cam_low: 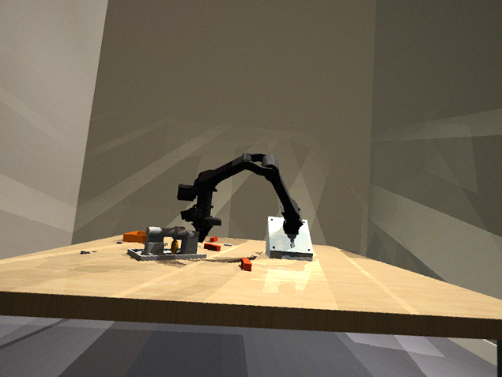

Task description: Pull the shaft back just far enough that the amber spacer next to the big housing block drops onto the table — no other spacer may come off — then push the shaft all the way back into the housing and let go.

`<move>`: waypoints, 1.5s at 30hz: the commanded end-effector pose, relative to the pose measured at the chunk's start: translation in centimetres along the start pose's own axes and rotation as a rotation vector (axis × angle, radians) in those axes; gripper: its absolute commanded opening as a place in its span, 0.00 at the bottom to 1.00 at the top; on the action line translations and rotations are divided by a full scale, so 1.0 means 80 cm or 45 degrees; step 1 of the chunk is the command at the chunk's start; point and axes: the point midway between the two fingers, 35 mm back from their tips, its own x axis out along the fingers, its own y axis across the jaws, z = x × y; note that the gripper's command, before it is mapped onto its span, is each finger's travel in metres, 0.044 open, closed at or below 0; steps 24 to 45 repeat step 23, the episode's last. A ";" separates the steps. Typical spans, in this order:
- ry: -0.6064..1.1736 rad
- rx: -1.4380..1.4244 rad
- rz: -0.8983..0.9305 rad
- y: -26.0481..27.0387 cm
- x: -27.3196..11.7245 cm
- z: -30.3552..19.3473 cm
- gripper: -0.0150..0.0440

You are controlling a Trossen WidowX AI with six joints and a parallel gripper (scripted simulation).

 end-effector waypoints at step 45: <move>0.002 0.003 0.001 -0.002 -0.020 0.001 0.92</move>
